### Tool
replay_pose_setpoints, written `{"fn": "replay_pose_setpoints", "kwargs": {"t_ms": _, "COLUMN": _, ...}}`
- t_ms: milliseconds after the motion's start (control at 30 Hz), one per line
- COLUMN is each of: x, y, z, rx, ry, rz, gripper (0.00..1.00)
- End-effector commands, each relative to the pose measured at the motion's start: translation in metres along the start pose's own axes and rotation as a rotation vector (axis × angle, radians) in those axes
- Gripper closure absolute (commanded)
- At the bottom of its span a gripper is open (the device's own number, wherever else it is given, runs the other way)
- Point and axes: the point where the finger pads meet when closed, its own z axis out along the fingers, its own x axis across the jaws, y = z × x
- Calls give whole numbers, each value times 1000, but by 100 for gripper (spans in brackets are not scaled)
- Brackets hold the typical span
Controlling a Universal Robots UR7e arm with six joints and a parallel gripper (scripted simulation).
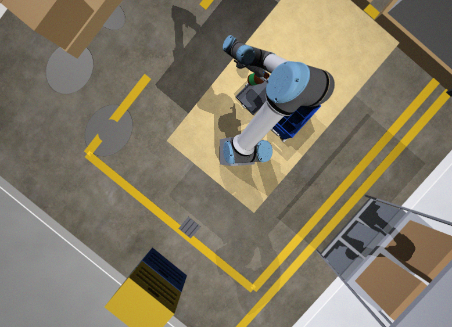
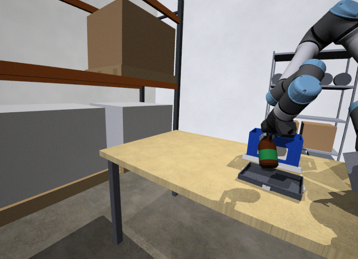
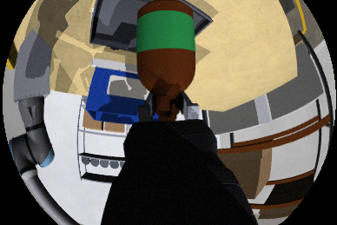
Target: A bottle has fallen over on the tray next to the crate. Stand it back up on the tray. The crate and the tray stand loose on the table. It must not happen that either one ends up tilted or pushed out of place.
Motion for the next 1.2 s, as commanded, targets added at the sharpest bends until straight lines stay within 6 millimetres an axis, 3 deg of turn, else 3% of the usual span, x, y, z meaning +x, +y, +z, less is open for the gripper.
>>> {"fn": "replay_pose_setpoints", "kwargs": {"t_ms": 0, "x": 0, "y": 0, "z": 0, "rx": -27, "ry": -5, "rz": 2, "gripper": 100}}
{"fn": "replay_pose_setpoints", "kwargs": {"t_ms": 1167, "x": 1, "y": 2, "z": -1, "rx": -134, "ry": 8, "rz": 2, "gripper": 100}}
